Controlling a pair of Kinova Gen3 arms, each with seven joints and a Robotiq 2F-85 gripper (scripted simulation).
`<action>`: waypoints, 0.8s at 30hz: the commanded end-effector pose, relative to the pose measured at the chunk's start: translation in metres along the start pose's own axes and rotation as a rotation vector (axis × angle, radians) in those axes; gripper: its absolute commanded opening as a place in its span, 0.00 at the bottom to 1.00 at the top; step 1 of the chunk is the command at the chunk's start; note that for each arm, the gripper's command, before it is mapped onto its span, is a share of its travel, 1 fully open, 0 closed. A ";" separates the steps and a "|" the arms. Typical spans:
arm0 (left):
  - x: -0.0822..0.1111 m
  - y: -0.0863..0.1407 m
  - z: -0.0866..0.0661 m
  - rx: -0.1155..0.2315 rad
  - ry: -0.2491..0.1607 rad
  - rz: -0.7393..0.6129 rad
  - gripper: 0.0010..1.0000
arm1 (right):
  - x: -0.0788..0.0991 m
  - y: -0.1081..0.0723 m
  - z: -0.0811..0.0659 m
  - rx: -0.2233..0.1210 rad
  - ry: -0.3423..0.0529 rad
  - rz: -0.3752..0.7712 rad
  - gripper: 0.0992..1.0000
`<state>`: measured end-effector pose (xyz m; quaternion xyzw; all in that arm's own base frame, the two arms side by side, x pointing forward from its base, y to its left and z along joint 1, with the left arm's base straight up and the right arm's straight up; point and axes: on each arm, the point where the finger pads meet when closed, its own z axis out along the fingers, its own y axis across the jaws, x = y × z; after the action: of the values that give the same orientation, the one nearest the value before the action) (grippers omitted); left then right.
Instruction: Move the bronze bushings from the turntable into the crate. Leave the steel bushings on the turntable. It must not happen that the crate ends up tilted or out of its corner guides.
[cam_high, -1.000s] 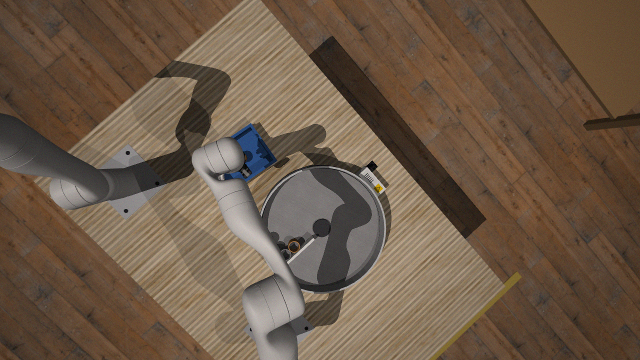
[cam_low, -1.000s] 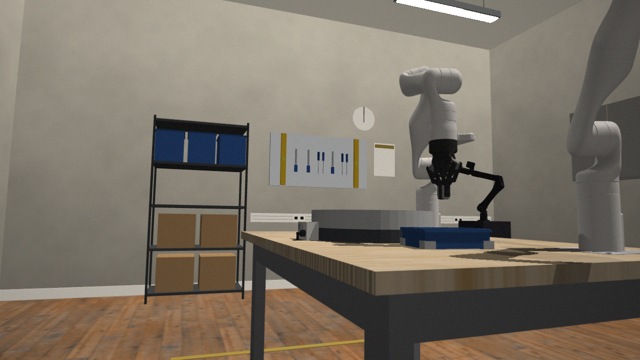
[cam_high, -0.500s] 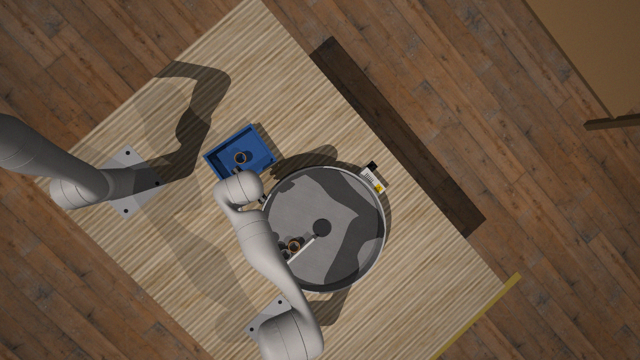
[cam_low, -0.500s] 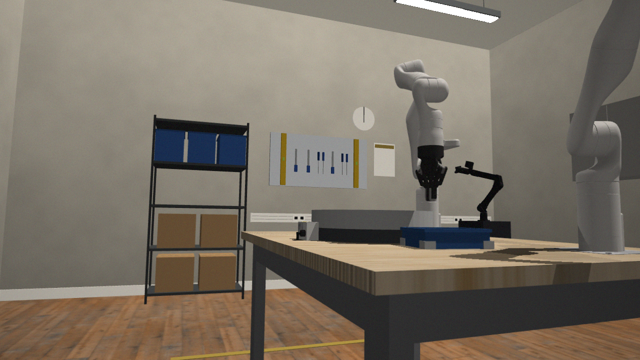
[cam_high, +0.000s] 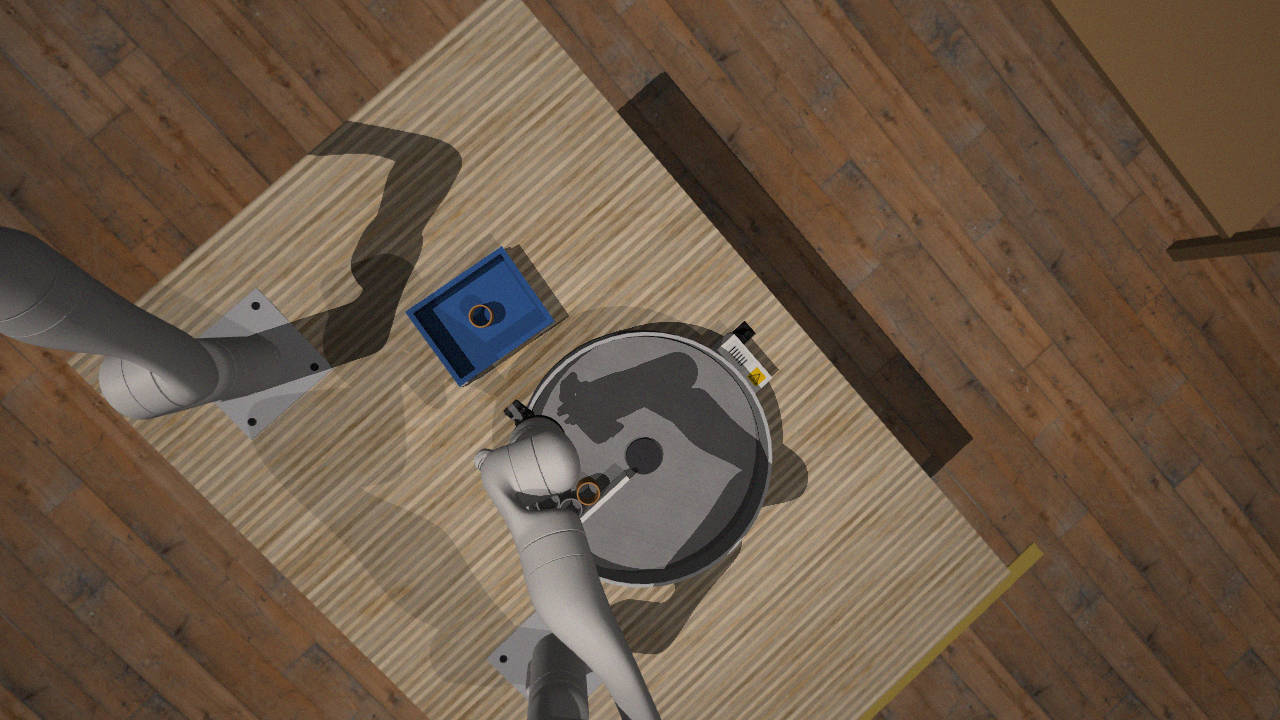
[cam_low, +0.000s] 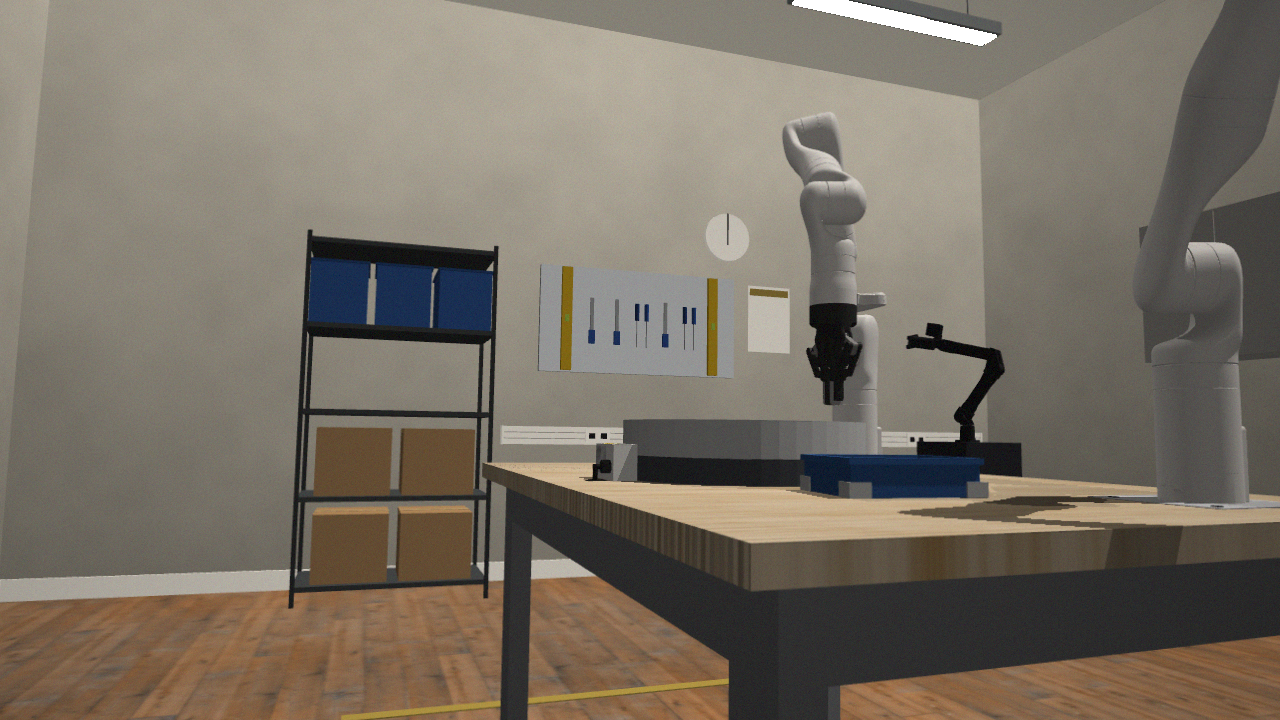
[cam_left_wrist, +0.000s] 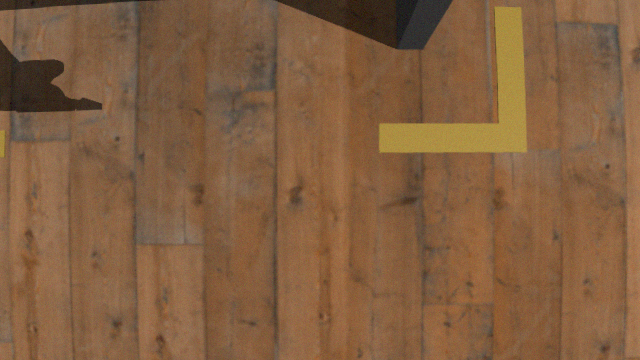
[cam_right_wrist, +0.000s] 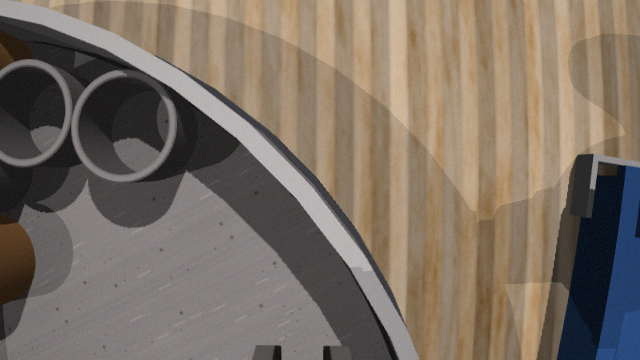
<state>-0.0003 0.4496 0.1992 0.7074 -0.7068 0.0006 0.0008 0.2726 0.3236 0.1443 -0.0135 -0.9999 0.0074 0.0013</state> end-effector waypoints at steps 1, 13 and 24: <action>0.000 0.000 -0.001 0.000 -0.002 0.000 1.00 | 0.007 -0.041 -0.002 -0.014 -0.004 -0.002 0.13; 0.000 0.000 -0.001 0.000 -0.002 0.000 1.00 | 0.018 -0.108 -0.001 -0.015 -0.004 -0.003 0.13; 0.000 0.000 -0.001 0.000 -0.002 0.000 1.00 | 0.020 -0.116 0.000 -0.015 -0.004 -0.003 0.13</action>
<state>-0.0003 0.4496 0.1992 0.7074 -0.7068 0.0006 0.0008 0.2494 0.2080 0.1460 -0.0117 -0.9999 0.0002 -0.0001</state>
